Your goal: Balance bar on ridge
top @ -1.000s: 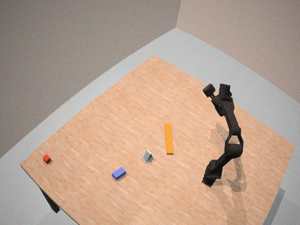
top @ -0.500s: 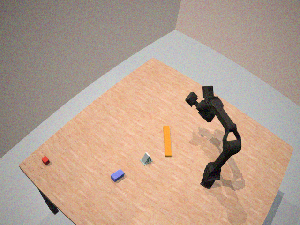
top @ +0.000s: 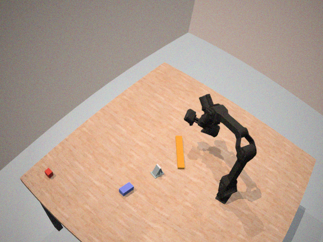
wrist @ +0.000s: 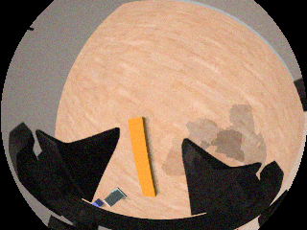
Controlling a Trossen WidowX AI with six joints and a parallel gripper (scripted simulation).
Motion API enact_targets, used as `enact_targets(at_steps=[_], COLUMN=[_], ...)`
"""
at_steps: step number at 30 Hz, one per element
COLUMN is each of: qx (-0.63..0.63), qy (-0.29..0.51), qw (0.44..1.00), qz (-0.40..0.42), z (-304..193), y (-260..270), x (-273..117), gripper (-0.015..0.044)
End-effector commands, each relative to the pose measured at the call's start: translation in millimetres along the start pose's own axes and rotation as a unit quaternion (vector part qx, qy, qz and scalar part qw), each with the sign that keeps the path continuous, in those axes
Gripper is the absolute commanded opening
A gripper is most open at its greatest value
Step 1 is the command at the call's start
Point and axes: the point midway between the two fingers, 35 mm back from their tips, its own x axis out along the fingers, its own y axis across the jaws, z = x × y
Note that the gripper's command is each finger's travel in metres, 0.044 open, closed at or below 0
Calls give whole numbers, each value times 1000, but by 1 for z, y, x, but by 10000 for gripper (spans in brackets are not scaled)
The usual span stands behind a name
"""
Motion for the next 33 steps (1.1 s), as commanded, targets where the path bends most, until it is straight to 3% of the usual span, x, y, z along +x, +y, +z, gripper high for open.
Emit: enact_targets(at_steps=[1,21,26,33], qx=[-27,-171,-175,-175], qy=[26,175,179,179], qw=[999,962,960,960], qz=[-14,-119,-123,-123], z=[-17,-116,-120,-131], y=[7,28,27,16], x=[6,14,17,50], gripper=[315,315,315,315])
